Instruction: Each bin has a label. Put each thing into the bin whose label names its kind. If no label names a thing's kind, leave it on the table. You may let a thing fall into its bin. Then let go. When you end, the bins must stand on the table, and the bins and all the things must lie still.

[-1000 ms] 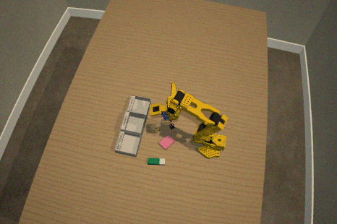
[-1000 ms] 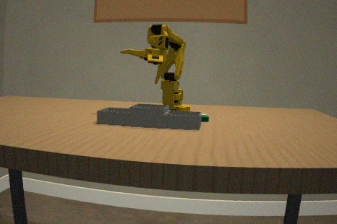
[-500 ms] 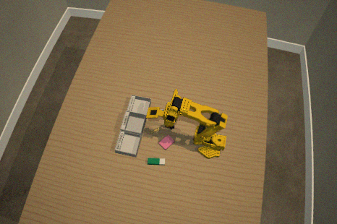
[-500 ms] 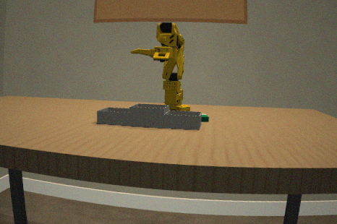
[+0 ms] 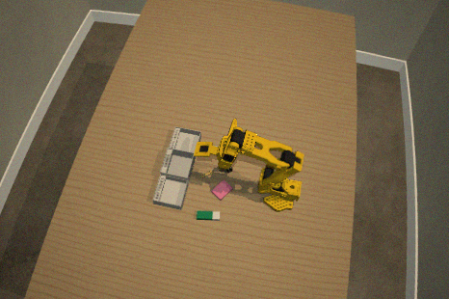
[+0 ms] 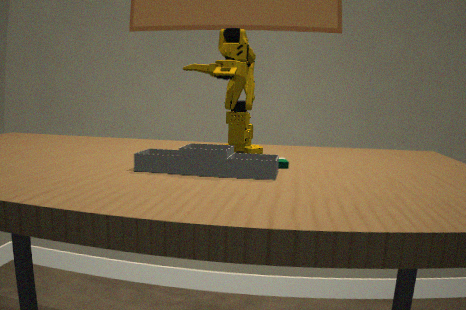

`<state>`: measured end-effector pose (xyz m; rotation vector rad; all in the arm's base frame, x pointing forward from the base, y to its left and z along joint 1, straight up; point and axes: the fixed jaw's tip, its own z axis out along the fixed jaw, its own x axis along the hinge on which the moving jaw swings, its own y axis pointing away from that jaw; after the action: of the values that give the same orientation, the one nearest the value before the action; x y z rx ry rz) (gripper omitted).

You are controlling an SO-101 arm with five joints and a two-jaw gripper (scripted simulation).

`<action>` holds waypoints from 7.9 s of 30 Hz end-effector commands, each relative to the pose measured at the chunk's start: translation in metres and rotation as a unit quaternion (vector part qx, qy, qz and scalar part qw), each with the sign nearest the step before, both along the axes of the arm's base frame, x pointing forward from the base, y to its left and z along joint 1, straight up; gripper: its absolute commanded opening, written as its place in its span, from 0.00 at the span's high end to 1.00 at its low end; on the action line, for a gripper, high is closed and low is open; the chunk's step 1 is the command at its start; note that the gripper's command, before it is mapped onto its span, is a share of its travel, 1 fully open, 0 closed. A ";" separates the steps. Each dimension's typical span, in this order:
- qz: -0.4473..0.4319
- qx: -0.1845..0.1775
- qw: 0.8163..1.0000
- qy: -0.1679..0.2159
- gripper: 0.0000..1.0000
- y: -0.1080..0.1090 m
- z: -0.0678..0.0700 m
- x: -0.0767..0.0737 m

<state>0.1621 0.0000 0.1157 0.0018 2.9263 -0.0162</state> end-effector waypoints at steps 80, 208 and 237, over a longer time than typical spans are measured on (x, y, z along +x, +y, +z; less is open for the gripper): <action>-0.004 -0.054 0.978 -0.201 0.00 -0.041 0.022 0.087; -0.009 -0.115 0.959 -0.257 0.00 -0.096 -0.017 0.148; -0.010 -0.101 0.962 -0.252 0.00 -0.087 -0.015 0.151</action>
<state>0.3055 -0.0905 0.0845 -0.0041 2.4511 -0.2805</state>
